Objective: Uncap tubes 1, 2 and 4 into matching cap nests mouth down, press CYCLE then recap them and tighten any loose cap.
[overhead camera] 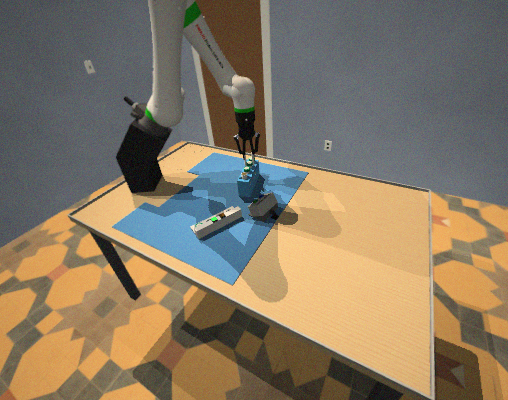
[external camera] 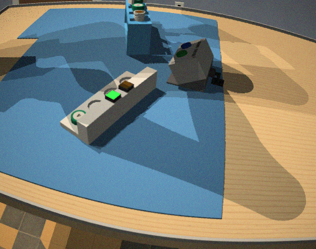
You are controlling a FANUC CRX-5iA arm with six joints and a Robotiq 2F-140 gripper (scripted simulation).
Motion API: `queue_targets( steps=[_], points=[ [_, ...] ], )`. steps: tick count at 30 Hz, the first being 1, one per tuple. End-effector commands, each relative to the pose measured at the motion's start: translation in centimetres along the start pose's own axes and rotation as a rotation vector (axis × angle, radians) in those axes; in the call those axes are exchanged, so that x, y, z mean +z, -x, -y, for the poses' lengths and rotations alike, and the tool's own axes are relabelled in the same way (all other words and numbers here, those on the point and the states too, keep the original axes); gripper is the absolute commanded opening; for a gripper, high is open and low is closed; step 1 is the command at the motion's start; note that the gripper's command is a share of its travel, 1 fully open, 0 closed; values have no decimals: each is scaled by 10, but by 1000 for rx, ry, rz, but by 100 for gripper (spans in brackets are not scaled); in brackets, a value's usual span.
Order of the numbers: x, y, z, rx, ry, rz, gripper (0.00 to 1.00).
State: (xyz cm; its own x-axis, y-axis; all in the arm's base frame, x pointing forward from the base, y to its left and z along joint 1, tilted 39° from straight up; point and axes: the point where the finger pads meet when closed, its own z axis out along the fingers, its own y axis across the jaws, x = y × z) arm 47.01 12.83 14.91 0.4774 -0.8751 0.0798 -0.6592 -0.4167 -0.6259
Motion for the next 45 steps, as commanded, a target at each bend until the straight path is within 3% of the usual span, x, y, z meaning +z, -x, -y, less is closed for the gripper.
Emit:
queue_targets(
  steps=[1, 9, 31, 36, 37, 45],
  points=[
    [0, 0, 0, 0, 1, 0, 0],
    [0, 0, 0, 100, 1, 0, 0],
    [1, 0, 0, 767, 1, 0, 0],
    [1, 0, 0, 786, 1, 0, 0],
    [1, 0, 0, 786, 1, 0, 35],
    [1, 0, 0, 786, 1, 0, 35]
  ],
)
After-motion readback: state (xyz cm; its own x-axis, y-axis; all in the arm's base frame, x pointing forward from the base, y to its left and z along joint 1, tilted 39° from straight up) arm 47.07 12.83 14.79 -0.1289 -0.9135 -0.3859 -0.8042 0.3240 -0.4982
